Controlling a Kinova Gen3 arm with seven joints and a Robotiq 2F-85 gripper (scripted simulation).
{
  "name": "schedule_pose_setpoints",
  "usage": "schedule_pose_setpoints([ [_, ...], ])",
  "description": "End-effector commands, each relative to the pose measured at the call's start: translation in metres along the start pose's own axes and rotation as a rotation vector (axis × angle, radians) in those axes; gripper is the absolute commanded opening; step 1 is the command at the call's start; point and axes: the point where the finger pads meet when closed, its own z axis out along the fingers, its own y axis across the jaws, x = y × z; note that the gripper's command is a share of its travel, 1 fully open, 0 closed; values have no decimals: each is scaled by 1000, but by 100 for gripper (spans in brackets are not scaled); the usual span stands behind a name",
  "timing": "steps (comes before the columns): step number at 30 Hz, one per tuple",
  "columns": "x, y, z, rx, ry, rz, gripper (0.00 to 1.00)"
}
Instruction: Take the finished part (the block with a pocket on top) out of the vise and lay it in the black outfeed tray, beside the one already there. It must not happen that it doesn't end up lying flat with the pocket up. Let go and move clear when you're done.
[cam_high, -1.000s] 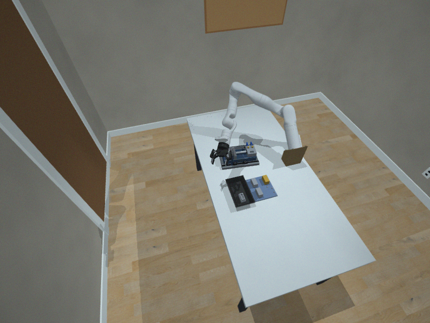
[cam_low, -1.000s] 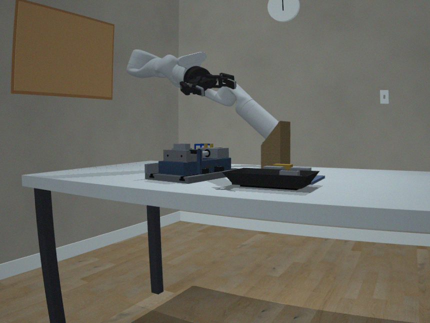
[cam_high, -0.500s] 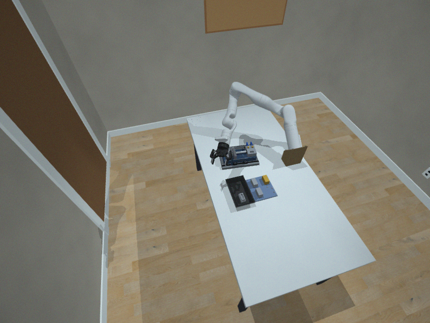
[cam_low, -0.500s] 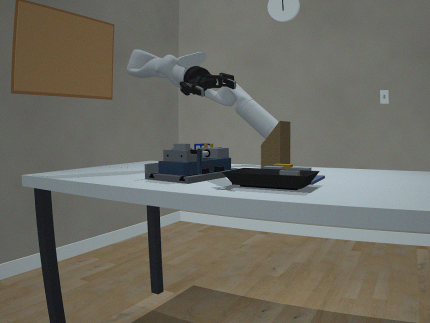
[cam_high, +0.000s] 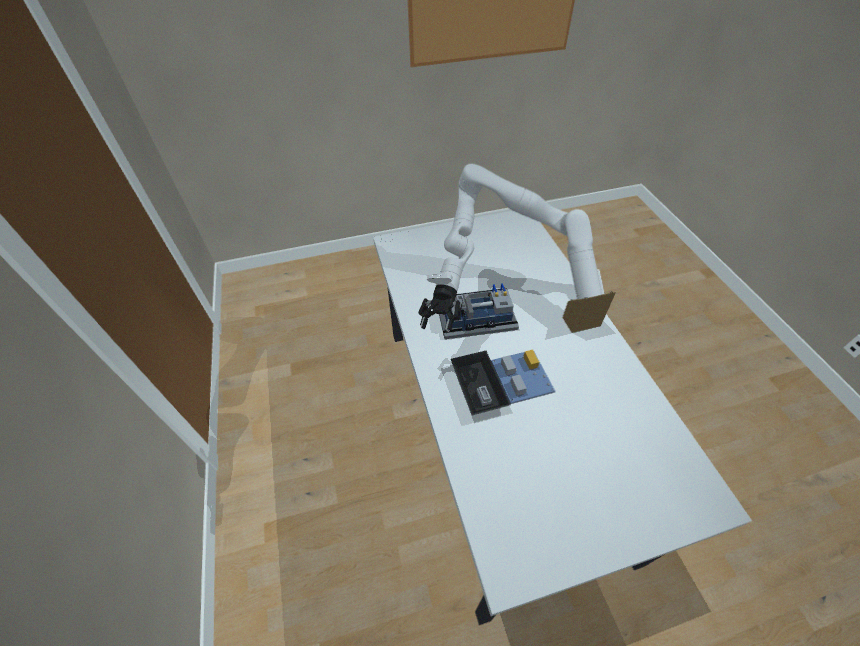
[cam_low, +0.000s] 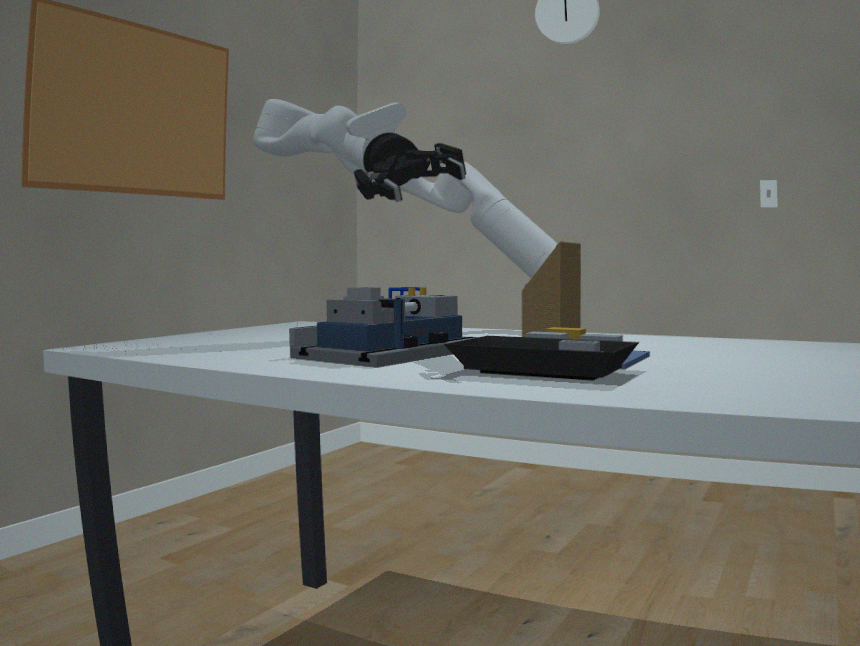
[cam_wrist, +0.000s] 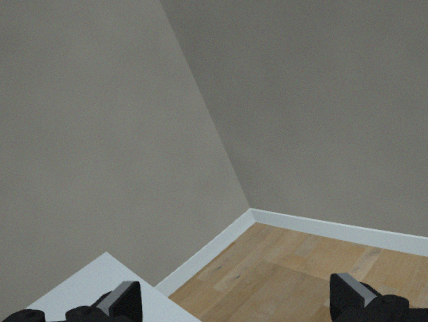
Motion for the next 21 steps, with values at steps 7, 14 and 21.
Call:
schedule_pose_setpoints([
  [7,-4,16,-1,-76,-39,175,100],
  [14,-11,29,-4,-144,-72,330,100],
  [21,-26,46,-14,-265,-120,592,100],
])
